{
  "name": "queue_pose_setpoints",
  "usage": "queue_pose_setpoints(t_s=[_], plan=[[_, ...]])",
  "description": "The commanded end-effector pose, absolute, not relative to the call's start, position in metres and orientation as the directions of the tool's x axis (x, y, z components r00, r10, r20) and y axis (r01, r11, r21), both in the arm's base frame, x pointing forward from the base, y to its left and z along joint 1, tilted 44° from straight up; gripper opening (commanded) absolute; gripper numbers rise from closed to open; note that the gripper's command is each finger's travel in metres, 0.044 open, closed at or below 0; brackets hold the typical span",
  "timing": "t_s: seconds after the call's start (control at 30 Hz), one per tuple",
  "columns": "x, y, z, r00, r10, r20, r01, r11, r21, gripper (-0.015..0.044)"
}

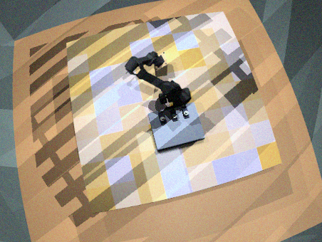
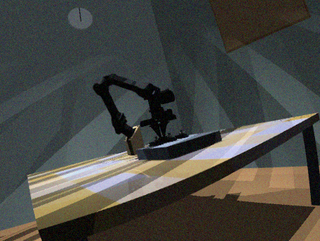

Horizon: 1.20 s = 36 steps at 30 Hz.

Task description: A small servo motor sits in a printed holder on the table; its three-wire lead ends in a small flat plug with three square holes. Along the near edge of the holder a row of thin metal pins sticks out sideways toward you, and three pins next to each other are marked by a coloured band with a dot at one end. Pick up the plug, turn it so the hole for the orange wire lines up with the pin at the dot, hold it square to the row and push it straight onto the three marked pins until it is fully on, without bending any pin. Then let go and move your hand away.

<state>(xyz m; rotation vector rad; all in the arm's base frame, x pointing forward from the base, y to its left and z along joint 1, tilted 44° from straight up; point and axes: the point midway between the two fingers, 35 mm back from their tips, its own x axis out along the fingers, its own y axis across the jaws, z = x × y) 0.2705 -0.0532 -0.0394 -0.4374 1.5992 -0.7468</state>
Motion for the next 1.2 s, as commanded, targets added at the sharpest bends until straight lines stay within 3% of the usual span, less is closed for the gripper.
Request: queue_pose_setpoints(t_s=[0.0,0.27,0.57,0.83,1.17], plan=[[0.274,-0.054,-0.039,-0.173,-0.664,-0.728,0.129,0.717,-0.685,0.0],[0.279,-0.055,-0.039,-0.173,-0.664,-0.728,0.129,0.717,-0.685,0.0],[0.275,-0.054,-0.039,-0.173,-0.664,-0.728,0.129,0.717,-0.685,0.0236],[0.285,-0.015,0.003,-0.173,-0.662,-0.729,0.129,0.719,-0.683,0.044],[0.285,-0.015,0.003,-0.173,-0.662,-0.729,0.129,0.719,-0.683,0.044]])
